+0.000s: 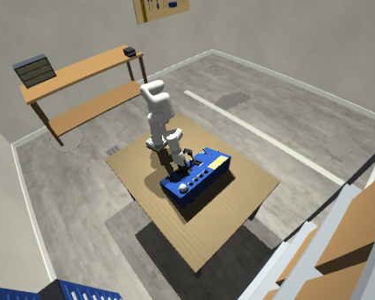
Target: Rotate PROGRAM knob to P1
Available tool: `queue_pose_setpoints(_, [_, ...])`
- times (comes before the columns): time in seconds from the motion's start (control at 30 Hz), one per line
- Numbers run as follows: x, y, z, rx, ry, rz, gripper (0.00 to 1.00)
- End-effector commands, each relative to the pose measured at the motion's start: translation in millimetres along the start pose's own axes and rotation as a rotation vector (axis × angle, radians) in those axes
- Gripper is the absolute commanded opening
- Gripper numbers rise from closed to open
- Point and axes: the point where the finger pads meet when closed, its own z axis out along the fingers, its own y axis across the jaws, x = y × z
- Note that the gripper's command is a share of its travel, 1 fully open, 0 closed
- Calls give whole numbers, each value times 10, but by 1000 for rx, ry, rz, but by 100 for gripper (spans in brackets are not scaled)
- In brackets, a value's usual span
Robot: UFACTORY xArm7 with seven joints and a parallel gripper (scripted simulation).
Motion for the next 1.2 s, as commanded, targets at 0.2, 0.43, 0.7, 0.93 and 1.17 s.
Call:
queue_pose_setpoints(0.2, [5,10,-2,-21,9,-199,0])
queue_pose_setpoints(0.43, [5,10,-2,-22,8,-332,0])
queue_pose_setpoints(0.7, [5,10,-2,-22,7,-428,0])
queue_pose_setpoints(0.93, [5,10,-2,-22,6,-519,0])
queue_pose_setpoints(1.17, [5,10,-2,-23,5,-579,0])
